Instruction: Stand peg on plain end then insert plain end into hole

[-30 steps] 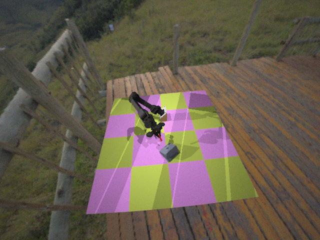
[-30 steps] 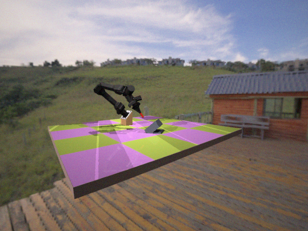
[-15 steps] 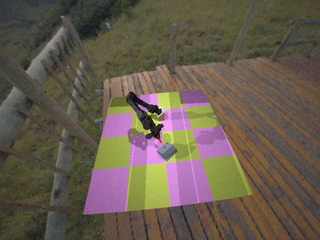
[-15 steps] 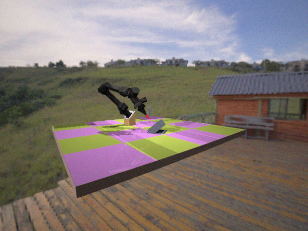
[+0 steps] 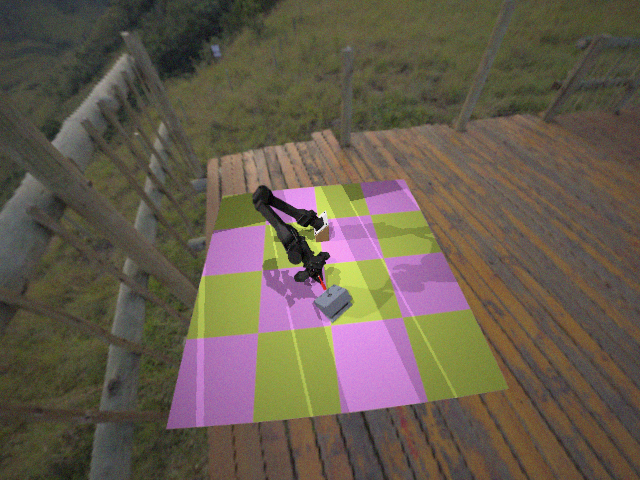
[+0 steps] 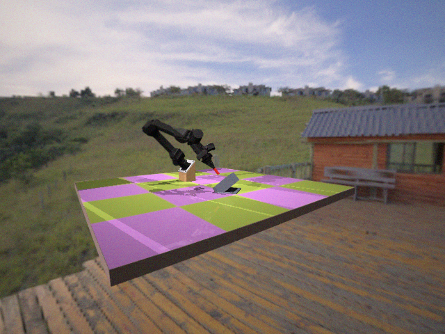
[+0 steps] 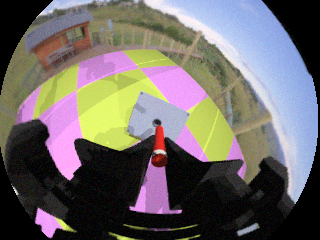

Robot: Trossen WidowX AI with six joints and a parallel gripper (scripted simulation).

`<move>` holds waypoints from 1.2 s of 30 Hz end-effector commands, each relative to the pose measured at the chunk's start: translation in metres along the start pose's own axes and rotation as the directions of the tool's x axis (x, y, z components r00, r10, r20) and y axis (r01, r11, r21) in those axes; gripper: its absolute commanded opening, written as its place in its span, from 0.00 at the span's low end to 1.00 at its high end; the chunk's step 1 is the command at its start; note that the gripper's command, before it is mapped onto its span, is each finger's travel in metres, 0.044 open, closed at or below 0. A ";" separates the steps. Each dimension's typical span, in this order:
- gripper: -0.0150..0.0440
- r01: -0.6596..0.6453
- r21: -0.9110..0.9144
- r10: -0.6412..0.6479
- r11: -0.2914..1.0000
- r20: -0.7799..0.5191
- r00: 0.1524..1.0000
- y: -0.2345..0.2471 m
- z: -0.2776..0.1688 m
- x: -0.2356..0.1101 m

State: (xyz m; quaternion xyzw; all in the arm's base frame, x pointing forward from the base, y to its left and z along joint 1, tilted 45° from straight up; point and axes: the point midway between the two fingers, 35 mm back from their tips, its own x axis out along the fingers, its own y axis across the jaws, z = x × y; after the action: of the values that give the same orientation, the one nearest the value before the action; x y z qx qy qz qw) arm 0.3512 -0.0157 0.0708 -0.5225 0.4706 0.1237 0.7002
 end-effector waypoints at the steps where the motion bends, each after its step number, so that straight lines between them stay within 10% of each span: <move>1: 0.25 -0.009 -0.015 0.009 1.000 0.004 1.000 0.005 -0.001 0.008; 36: 0.25 -0.001 0.002 0.001 1.000 0.007 1.000 0.003 -0.001 0.030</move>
State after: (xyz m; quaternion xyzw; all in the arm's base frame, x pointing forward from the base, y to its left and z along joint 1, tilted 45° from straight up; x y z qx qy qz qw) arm 0.3646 -0.0253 0.0453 -0.5208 0.4689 0.1245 0.7024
